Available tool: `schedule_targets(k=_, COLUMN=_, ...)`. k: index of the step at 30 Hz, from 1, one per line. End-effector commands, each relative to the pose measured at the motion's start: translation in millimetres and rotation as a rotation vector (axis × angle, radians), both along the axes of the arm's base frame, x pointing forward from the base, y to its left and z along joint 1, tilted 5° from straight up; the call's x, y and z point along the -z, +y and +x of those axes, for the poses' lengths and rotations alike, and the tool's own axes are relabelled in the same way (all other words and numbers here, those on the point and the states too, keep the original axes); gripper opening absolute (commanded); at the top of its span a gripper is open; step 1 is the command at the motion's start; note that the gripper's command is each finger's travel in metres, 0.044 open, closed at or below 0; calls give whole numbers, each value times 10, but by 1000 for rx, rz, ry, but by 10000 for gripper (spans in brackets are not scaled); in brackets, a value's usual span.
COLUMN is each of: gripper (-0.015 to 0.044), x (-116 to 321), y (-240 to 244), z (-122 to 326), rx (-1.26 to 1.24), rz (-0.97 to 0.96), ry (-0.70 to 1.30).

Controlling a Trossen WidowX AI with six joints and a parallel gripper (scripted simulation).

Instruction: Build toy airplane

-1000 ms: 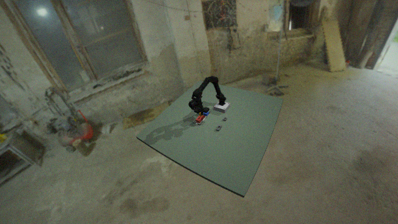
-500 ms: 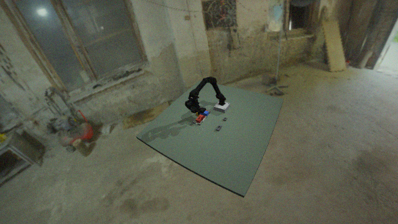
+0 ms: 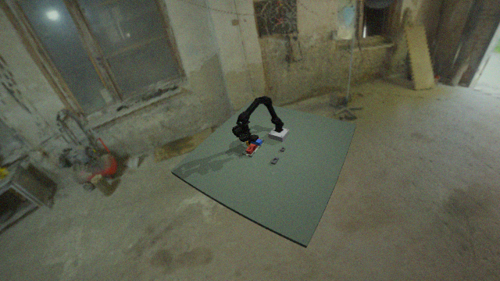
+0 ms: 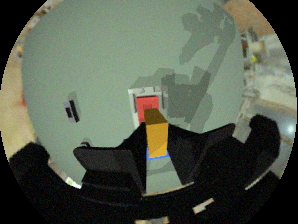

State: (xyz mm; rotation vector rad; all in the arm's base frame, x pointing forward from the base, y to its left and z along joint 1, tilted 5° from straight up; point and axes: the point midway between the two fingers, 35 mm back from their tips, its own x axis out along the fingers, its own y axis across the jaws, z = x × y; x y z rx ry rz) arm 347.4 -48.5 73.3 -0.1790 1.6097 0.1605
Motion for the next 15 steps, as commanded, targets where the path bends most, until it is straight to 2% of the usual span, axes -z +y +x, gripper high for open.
schedule_targets(k=1, gripper=65, x=1, y=-8, z=5, rx=-5, rz=-5, ry=-1)
schedule_targets(k=15, gripper=65, x=121, y=-21, z=10, rx=-5, rz=-5, ry=-1)
